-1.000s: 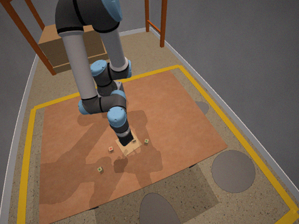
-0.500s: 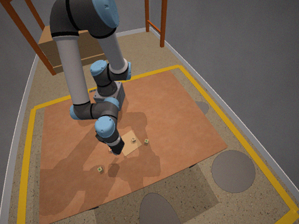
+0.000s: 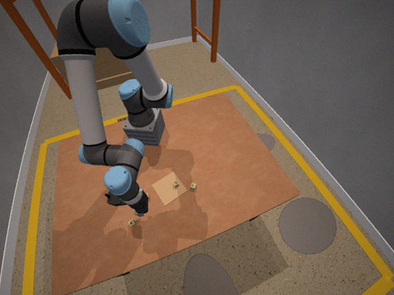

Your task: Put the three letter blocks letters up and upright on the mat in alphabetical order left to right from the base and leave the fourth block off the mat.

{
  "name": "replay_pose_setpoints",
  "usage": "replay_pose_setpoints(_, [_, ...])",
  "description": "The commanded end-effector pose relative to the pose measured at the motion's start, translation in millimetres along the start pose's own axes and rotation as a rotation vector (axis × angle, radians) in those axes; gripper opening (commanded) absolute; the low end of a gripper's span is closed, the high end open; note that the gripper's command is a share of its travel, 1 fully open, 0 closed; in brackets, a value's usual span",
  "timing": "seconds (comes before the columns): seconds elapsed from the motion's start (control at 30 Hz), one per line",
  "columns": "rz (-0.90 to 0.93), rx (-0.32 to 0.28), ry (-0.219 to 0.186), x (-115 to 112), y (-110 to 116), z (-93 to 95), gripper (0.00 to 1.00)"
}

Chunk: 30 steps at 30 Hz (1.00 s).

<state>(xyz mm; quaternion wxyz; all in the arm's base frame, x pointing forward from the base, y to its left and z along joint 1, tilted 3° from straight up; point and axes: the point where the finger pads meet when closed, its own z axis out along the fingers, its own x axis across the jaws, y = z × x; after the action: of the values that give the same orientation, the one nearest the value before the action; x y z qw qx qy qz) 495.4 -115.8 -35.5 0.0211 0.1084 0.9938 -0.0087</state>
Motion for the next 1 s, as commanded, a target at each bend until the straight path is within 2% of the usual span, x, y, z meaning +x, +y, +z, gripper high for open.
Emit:
replay_pose_setpoints(0.0, [-0.072, 0.000, -0.001, -6.5, -9.3, 0.0, 1.00])
replay_pose_setpoints(0.47, [-0.397, 0.000, -0.002, -32.4, -52.4, 2.0, 1.00])
replay_pose_setpoints(0.97, [-0.505, 0.001, -0.002, -39.8, -66.7, 2.7, 1.00])
